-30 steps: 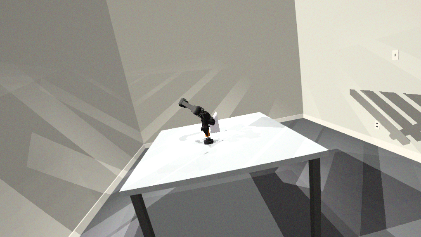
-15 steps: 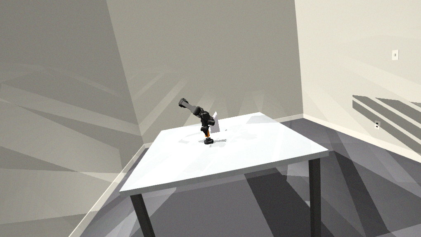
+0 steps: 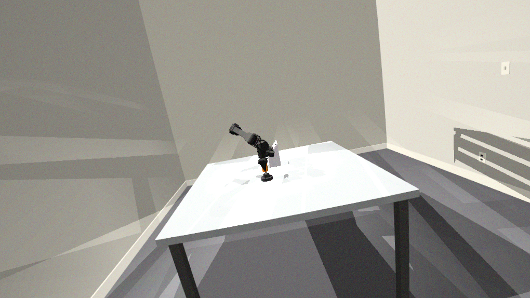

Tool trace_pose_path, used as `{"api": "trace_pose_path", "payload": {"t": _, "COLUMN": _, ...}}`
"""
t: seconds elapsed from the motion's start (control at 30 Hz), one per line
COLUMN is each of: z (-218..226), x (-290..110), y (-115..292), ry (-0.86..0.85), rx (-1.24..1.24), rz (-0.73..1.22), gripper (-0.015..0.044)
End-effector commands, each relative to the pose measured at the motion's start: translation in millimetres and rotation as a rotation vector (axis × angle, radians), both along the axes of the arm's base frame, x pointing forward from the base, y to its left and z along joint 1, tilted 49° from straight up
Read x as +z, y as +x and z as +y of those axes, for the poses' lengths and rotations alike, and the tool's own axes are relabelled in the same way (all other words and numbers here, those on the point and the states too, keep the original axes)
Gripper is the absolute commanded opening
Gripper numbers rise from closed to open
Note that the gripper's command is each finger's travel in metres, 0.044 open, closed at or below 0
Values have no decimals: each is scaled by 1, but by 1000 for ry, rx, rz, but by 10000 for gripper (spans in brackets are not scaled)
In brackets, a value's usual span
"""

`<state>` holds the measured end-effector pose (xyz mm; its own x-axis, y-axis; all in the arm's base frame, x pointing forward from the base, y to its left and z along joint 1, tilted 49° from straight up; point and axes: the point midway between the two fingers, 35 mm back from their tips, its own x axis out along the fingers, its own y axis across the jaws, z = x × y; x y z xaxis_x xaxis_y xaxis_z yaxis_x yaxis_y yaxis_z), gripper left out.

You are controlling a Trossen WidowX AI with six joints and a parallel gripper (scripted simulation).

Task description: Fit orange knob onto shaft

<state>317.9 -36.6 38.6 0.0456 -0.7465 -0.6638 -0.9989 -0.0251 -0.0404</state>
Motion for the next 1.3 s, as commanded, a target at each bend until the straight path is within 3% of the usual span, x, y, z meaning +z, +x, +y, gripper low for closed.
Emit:
{"api": "trace_pose_path", "payload": {"t": 0.0, "z": 2, "x": -1, "y": -2, "ry": -4, "rx": 71, "rz": 74, "gripper": 0}}
{"api": "trace_pose_path", "payload": {"t": 0.77, "z": 1, "x": 1, "y": 0, "ry": -4, "rx": 71, "rz": 74, "gripper": 0}}
{"api": "trace_pose_path", "payload": {"t": 1.0, "z": 2, "x": 1, "y": 2, "ry": -14, "rx": 203, "rz": 223, "gripper": 0}}
{"api": "trace_pose_path", "payload": {"t": 1.27, "z": -1, "x": -1, "y": 4, "ry": -14, "rx": 210, "rz": 231, "gripper": 0}}
